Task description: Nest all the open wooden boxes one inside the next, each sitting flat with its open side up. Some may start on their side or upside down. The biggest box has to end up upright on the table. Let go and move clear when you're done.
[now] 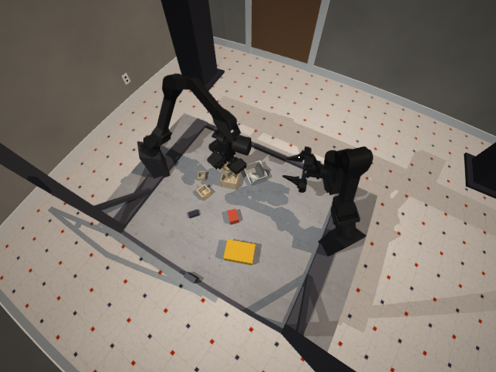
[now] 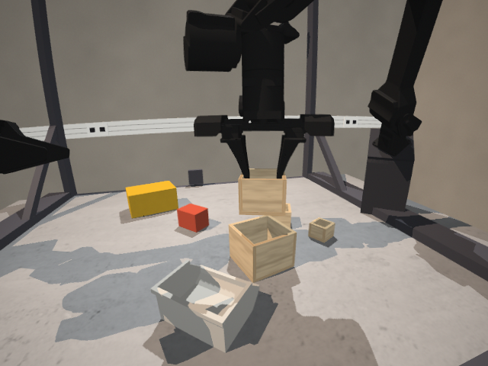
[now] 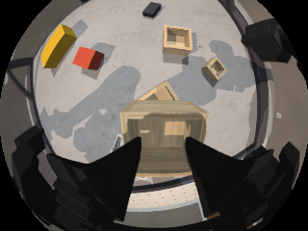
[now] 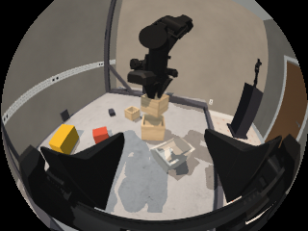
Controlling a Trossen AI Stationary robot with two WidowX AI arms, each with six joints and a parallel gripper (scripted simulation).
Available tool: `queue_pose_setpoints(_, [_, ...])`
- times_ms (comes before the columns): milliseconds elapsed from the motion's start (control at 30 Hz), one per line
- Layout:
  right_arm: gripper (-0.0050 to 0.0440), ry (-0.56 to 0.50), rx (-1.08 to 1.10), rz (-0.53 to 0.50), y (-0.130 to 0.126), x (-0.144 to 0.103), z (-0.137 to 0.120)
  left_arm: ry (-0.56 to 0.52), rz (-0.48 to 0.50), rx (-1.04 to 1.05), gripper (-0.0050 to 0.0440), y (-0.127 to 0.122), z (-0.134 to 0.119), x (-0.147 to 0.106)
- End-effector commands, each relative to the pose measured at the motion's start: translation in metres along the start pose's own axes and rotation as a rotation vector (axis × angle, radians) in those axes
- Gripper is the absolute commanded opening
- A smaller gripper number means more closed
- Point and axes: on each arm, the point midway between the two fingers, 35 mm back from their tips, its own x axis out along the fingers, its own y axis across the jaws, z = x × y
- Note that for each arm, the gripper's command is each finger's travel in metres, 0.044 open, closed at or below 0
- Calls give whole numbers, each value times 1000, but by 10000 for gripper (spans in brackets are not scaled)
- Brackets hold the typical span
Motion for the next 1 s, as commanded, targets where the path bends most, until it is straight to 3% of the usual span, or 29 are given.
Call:
queue_pose_setpoints(0, [400,1,3,0,0,-1,0,10,16,75,279,4,-4,-5])
queue_pose_setpoints(967, [400,1,3,0,0,-1,0,16,10,957,279,5,-4,-4])
